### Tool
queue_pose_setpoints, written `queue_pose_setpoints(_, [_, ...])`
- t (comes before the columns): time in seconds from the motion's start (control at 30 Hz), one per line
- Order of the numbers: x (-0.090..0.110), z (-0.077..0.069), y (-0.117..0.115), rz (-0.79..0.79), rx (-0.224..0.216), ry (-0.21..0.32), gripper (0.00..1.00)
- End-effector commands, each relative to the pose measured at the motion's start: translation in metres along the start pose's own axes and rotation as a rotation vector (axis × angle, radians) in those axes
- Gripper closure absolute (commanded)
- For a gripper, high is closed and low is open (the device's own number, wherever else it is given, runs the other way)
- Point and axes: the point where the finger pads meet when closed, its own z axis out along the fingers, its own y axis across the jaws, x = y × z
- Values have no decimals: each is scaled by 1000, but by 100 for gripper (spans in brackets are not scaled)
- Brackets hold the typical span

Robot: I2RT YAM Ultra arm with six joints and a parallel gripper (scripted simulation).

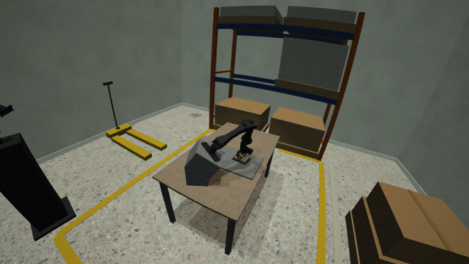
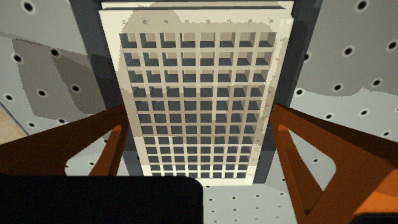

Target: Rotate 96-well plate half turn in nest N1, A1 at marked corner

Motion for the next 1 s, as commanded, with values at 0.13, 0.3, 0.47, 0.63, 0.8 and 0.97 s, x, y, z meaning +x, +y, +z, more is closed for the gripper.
queue_pose_setpoints(0.13, [-1, -4, 5, -1, -13, -4, 100])
queue_pose_setpoints(0.3, [-1, -4, 5, -1, -13, -4, 100])
queue_pose_setpoints(0.47, [-1, -4, 5, -1, -13, -4, 100])
queue_pose_setpoints(0.63, [-1, -4, 5, -1, -13, -4, 100])
queue_pose_setpoints(0.8, [-1, -4, 5, -1, -13, -4, 100])
queue_pose_setpoints(0.97, [-1, -4, 5, -1, -13, -4, 100])
